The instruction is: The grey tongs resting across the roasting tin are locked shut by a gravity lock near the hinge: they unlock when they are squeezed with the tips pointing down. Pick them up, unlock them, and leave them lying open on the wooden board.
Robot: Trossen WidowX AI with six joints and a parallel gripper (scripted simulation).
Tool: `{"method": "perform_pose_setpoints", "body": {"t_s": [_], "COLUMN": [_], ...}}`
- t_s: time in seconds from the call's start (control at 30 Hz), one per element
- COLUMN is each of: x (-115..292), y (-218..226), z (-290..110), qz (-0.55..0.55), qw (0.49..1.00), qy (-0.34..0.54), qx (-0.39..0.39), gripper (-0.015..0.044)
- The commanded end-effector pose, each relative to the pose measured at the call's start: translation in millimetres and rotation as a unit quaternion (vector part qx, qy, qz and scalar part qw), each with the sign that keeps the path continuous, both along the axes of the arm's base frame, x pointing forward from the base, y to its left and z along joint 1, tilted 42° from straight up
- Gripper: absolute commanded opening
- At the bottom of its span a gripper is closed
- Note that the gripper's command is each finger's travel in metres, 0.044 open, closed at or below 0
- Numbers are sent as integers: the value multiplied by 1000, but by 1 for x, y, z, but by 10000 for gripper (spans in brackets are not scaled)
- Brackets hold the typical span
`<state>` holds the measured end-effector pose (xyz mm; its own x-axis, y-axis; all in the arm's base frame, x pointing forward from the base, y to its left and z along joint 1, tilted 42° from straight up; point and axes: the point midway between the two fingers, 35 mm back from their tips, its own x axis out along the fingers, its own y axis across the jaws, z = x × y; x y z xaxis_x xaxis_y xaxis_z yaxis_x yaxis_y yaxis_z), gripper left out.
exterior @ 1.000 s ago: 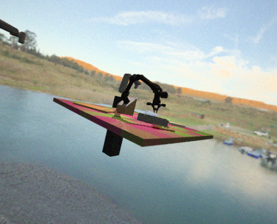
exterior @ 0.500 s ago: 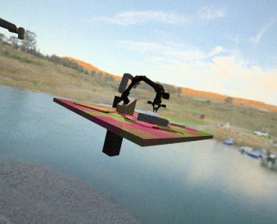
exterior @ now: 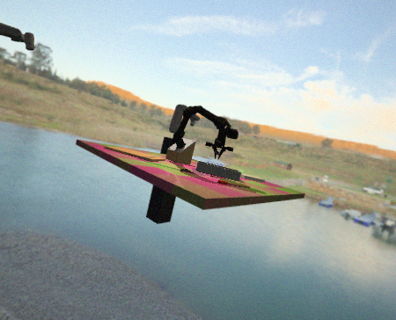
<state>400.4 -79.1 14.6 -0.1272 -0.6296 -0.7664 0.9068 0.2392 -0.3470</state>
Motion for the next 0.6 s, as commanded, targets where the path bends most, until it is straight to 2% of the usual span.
{"method": "perform_pose_setpoints", "body": {"t_s": [0.0, 0.57], "x": [-7, -53], "y": [-19, -97], "z": [20, 108], "qz": [-15, -90], "qw": [1000, 993], "qy": [-10, -78], "qx": [0, -12], "gripper": [-150, -150]}}
